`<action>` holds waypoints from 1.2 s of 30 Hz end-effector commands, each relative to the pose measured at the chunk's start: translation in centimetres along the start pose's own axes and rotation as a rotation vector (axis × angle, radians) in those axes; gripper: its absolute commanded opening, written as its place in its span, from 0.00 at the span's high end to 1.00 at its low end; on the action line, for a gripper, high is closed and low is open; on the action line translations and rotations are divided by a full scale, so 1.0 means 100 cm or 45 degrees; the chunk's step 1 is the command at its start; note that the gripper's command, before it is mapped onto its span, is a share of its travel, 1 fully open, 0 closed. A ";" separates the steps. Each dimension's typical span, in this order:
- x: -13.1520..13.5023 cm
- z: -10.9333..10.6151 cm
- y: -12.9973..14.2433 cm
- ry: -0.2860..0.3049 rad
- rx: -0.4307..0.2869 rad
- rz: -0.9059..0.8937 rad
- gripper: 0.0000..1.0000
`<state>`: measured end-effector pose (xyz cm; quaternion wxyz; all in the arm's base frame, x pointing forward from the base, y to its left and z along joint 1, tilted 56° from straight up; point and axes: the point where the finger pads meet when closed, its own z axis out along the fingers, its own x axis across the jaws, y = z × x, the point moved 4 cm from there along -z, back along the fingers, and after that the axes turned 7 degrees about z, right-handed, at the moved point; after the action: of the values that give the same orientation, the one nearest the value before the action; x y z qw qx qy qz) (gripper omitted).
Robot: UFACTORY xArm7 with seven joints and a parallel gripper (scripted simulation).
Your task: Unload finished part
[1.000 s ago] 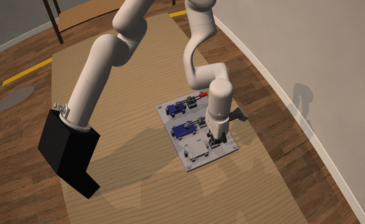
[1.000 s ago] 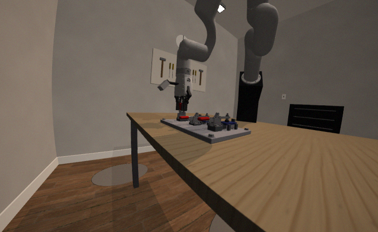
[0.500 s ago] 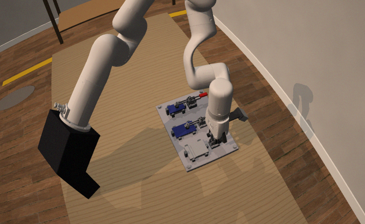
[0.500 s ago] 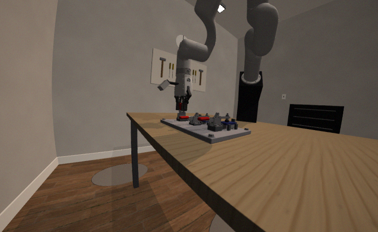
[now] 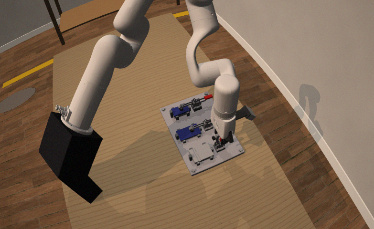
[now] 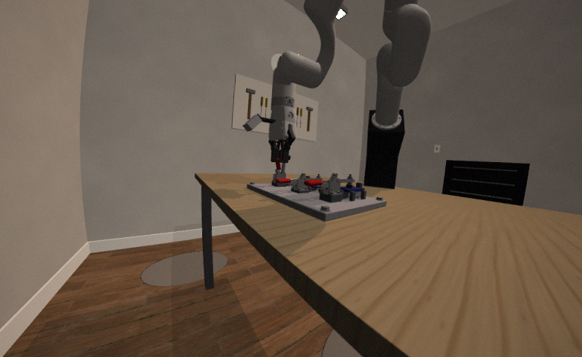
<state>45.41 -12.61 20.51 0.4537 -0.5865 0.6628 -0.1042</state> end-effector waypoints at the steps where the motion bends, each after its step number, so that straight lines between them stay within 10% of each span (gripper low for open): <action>1: 0.000 -0.010 0.000 0.001 0.001 0.000 0.53; 24: 0.000 -0.026 0.000 0.001 0.001 0.000 0.53; 25: 0.000 -0.026 0.000 0.001 0.001 0.000 0.00; 36: 0.000 -0.024 0.000 0.001 0.001 0.000 0.00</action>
<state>43.66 -13.49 21.86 0.4538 -0.5870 0.6625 -0.1032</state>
